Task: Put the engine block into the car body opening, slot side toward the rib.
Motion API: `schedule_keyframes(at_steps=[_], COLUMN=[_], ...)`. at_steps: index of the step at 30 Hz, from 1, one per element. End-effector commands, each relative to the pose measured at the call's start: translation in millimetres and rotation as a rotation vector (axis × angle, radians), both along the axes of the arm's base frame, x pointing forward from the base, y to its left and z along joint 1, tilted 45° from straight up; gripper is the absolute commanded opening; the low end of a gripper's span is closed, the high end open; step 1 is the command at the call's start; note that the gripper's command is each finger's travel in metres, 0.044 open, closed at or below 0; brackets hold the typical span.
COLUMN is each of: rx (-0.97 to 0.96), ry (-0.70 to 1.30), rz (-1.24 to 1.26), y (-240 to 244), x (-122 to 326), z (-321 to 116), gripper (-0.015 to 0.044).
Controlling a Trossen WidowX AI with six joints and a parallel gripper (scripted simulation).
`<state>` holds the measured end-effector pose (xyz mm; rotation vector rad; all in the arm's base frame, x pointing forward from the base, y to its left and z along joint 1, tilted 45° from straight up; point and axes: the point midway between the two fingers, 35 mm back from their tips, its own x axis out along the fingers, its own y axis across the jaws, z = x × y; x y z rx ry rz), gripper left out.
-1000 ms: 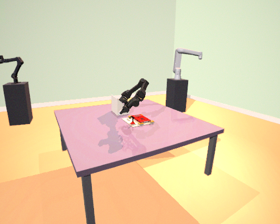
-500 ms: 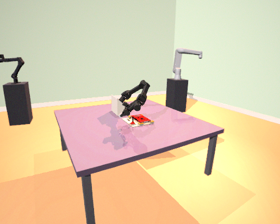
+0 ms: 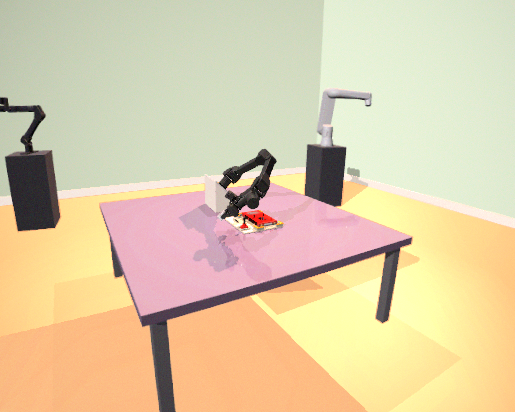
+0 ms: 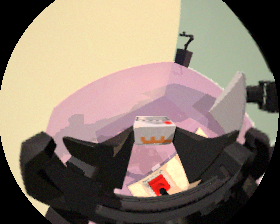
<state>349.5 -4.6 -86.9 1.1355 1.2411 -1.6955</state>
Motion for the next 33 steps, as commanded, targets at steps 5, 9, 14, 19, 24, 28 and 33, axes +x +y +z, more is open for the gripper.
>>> schedule_keyframes(at_steps=[5, 9, 14, 19, 24, 28, 33], rx=[0.001, 0.002, 0.002, 0.002, 0.003, 0.003, 0.003], ry=[0.008, 0.008, 0.008, 0.008, 0.009, 0.009, 0.009], rz=[0.000, 0.000, 0.000, 0.000, 0.000, 0.000, 0.000], y=[10, 14, 19, 24, 29, 33, 38], x=[-3, -3, -4, -4, -5, -5, -5], z=[-10, -15, -19, -25, -30, -34, -39], gripper=[0.0000, 0.0000, 0.0000, 0.0000, 0.0000, 0.0000, 0.0000])
